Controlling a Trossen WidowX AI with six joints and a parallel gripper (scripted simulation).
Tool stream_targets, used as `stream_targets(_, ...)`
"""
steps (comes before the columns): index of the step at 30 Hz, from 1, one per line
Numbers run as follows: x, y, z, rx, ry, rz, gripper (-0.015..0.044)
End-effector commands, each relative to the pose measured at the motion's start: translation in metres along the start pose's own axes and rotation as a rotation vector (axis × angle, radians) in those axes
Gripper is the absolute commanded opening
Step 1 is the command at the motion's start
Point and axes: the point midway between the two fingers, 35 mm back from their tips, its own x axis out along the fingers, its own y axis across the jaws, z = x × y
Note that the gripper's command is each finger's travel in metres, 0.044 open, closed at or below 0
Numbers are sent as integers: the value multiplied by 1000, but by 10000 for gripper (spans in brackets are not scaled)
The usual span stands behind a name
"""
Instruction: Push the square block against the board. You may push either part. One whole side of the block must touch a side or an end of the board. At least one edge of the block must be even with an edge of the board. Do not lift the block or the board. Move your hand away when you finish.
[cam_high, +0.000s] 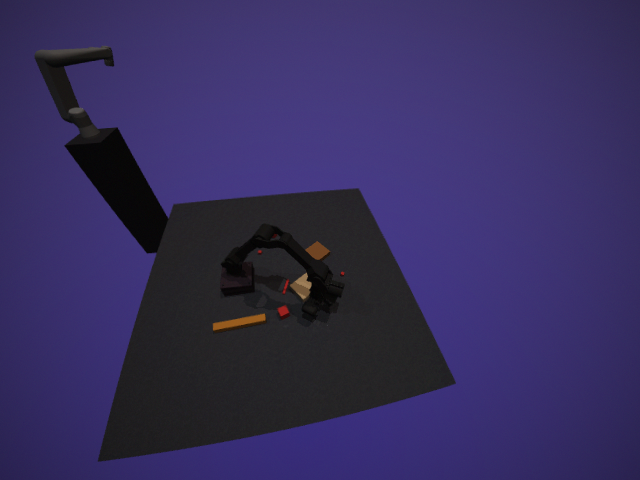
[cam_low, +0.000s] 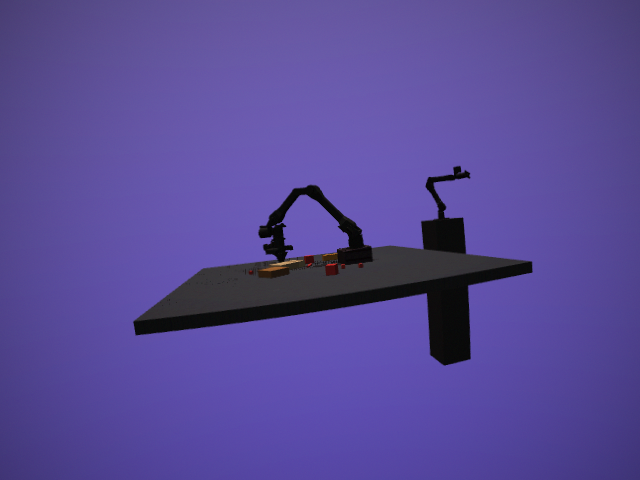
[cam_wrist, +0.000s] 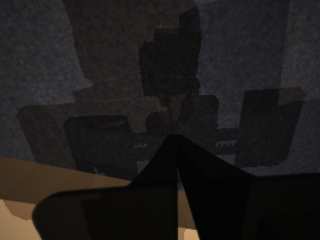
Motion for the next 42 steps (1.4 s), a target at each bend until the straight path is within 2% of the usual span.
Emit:
stream_targets(1, 0, 0, 7, -4, -2, 1, 0)
stream_targets(7, -3, 0, 10, 0, -1, 0, 0)
stream_targets(11, -51, -1, 10, -4, -2, 0, 0)
stream_targets(18, -54, -1, 10, -23, -13, 0, 0)
stream_targets(42, -57, -22, -74, -854, 2, -1, 0)
